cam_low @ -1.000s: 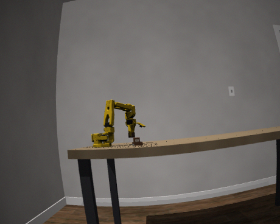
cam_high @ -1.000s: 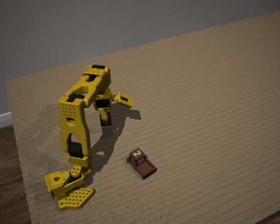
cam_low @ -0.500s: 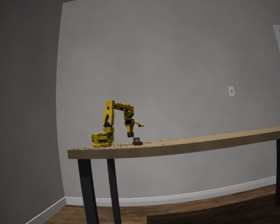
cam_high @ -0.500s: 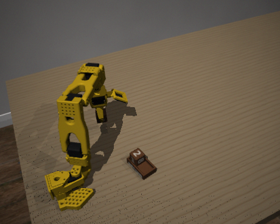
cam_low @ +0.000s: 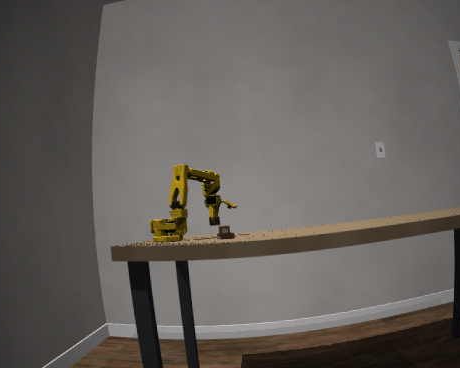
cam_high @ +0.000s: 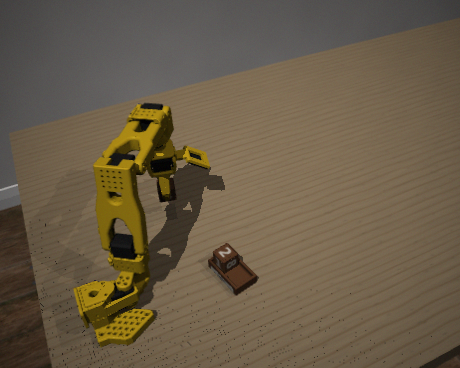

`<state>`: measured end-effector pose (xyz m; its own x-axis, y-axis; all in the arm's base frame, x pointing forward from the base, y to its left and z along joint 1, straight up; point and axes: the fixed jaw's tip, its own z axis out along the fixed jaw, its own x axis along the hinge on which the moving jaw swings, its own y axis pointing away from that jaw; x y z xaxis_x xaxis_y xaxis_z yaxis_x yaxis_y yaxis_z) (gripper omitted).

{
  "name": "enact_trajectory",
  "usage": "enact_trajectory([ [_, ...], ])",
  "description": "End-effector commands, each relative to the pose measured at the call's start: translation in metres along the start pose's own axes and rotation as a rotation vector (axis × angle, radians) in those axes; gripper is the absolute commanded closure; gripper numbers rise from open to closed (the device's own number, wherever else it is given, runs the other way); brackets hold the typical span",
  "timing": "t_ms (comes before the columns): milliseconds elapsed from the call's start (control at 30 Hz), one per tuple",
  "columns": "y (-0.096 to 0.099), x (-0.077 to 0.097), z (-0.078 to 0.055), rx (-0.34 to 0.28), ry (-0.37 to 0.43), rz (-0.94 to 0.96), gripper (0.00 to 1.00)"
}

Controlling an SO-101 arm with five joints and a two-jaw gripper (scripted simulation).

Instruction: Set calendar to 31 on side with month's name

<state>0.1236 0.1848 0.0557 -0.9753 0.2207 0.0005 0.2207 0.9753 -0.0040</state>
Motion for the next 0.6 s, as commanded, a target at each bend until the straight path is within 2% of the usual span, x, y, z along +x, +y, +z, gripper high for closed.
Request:
enact_trajectory([
  [0,0.0079,-0.0009,-0.0065,-0.051,-0.019,0.002,1.00],
  [567,0.0082,-0.0010,-0.0005,-0.051,-0.019,0.002,1.00],
])
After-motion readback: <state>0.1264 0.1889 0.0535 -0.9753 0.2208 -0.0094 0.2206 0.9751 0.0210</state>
